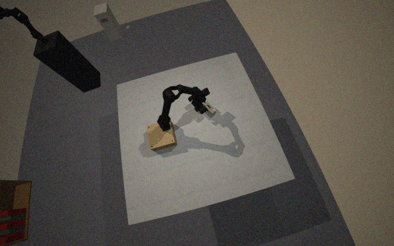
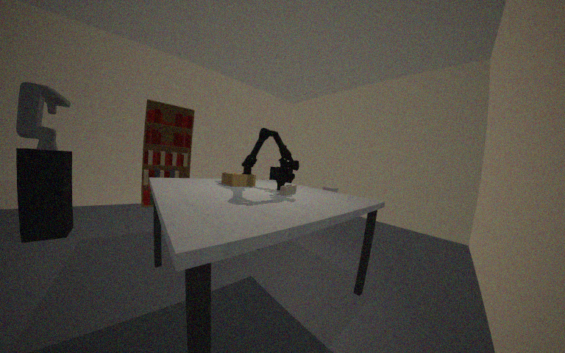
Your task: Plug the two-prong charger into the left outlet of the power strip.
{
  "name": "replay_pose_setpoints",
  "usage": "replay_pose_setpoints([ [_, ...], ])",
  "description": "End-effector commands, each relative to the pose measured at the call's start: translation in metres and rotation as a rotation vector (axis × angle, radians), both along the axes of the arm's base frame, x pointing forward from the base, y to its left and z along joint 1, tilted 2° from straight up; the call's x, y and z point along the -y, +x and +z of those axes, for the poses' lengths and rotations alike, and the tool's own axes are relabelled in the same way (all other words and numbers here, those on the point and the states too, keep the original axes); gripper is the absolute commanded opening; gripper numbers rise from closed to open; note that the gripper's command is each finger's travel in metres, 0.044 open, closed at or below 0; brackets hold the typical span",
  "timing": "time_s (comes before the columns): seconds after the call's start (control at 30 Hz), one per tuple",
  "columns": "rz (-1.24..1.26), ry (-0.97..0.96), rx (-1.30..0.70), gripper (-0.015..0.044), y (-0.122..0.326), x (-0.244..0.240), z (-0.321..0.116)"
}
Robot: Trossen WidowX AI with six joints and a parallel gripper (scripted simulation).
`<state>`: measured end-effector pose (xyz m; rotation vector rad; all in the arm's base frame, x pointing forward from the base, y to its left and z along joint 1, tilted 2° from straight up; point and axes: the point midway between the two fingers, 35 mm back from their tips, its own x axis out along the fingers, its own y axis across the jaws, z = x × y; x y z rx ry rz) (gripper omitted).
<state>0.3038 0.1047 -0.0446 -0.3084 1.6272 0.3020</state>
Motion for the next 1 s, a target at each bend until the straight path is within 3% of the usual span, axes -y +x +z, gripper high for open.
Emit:
replay_pose_setpoints([
  [0.0, -0.006, 0.004, 0.000, 0.0000, 0.0007, -0.0013, 0.0010],
  [0.97, -0.006, 0.005, 0.001, 0.0000, 0.0047, -0.0035, 0.0017],
])
